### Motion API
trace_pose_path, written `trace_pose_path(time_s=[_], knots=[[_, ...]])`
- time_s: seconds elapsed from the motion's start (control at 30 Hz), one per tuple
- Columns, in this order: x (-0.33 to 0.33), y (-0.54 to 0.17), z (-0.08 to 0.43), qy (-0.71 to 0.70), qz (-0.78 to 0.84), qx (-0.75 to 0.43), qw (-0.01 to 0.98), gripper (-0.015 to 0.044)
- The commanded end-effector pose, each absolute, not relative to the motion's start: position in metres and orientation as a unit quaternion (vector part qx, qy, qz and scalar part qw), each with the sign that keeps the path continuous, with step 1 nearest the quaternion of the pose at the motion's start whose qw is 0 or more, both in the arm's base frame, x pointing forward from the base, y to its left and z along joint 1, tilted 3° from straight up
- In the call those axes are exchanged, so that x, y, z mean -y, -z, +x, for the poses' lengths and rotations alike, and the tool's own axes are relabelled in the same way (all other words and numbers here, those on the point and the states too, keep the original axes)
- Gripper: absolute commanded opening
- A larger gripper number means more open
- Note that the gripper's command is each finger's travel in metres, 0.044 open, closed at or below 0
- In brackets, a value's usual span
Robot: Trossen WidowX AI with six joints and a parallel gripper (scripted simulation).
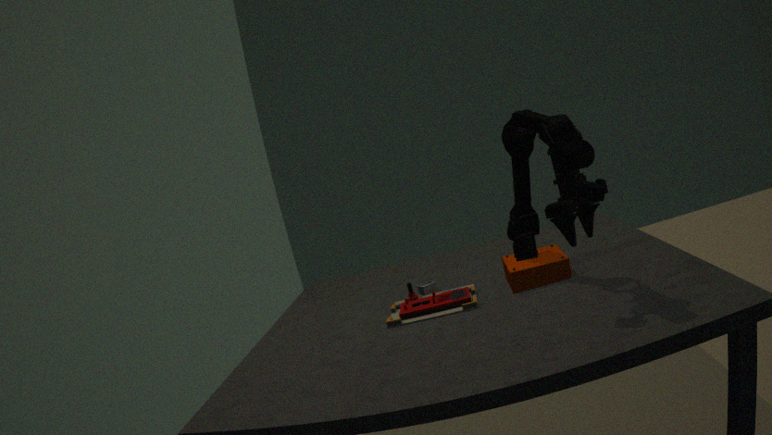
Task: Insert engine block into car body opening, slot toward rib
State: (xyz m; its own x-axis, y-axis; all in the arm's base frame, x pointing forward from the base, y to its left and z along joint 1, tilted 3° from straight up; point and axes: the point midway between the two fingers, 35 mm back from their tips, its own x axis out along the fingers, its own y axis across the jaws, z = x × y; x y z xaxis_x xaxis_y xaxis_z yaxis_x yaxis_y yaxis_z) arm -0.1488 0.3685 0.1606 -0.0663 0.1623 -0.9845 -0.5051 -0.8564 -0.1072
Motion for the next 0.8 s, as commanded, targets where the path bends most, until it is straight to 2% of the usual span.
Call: trace_pose_path(time_s=[0.0,0.77], knots=[[-0.375,-0.16,-0.126,-0.704,-0.631,-0.174,0.274,0.044],[-0.389,-0.156,-0.008,-0.607,-0.528,-0.371,0.463,0.044]])
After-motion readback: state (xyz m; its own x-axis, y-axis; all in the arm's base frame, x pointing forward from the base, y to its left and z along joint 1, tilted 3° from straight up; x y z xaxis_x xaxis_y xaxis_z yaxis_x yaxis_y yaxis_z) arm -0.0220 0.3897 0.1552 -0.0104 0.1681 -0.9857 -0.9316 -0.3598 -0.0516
